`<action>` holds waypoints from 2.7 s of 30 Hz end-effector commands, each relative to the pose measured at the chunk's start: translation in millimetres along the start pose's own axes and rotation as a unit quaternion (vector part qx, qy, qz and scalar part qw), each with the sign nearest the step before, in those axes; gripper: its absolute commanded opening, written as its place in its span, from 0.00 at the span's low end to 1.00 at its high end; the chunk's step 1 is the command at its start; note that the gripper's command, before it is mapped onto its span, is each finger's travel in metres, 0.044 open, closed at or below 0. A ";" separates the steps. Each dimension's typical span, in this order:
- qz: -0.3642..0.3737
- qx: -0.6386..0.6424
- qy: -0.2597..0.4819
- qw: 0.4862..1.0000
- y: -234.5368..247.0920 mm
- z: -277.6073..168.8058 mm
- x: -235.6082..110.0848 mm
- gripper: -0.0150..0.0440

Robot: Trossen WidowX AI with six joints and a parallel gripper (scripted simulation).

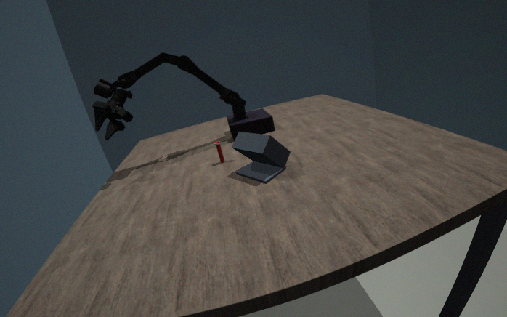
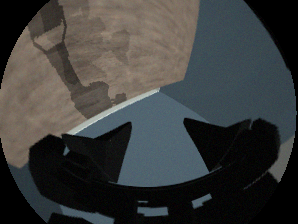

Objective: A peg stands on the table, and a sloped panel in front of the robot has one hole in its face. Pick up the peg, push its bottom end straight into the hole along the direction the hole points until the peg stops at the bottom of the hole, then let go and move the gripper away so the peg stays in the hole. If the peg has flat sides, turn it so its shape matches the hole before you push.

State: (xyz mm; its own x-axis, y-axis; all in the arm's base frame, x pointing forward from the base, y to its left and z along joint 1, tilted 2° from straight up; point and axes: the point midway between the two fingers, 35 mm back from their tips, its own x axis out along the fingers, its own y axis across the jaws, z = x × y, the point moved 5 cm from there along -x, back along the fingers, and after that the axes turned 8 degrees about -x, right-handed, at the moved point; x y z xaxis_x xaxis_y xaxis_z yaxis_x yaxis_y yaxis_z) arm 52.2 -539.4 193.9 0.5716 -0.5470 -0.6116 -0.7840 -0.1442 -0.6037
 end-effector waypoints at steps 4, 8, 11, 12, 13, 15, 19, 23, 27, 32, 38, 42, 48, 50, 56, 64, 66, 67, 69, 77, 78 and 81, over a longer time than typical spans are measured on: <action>0.004 0.017 -0.015 1.000 -11.1 10.3 6.3 1.00; 0.011 0.044 -0.038 0.998 -28.4 27.6 15.3 1.00; 0.018 0.063 -0.055 0.996 -41.0 41.2 21.2 1.00; 0.021 0.070 -0.060 0.996 -45.2 45.8 23.0 1.00; 0.023 0.076 -0.066 0.995 -49.3 50.6 24.7 1.00; 0.029 0.088 -0.077 0.993 -57.4 60.1 27.9 1.00; 0.043 0.111 -0.098 0.988 -73.0 79.8 33.3 1.00; 0.058 0.133 -0.117 0.982 -87.7 100.0 37.4 1.00; 0.075 0.154 -0.136 0.976 -101.5 120.6 40.0 1.00; 0.098 0.177 -0.156 0.967 -117.2 146.8 41.5 1.00; 0.129 0.201 -0.177 0.955 -134.0 178.7 40.7 1.00; 0.151 0.216 -0.189 0.946 -143.7 200.0 38.6 1.00; 0.185 0.234 -0.202 0.933 -156.2 231.7 33.3 1.00; 0.197 0.240 -0.205 0.928 -159.8 242.1 30.9 1.00; 0.233 0.254 -0.212 0.915 -168.9 273.1 22.4 1.00; 0.281 0.267 -0.213 0.897 -176.8 312.7 7.7 1.00; 0.293 0.269 -0.212 0.892 -178.0 322.2 3.5 1.00; 0.299 0.271 -0.211 0.890 -178.6 326.9 1.4 1.00; 0.311 0.272 -0.209 0.886 -179.3 336.1 -3.1 1.00; 0.356 0.277 -0.195 0.871 -178.9 370.6 -22.8 1.00; 0.362 0.277 -0.193 0.869 -178.5 374.7 -25.5 1.00; 0.377 0.277 -0.185 0.864 -176.6 386.4 -33.7 1.00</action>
State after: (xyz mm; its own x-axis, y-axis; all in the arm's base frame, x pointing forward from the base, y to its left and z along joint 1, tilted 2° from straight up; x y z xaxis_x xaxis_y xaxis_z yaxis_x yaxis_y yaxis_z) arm 268.8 -188.8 126.1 0.1008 0.0051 -0.9949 -0.7955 0.6009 -0.0775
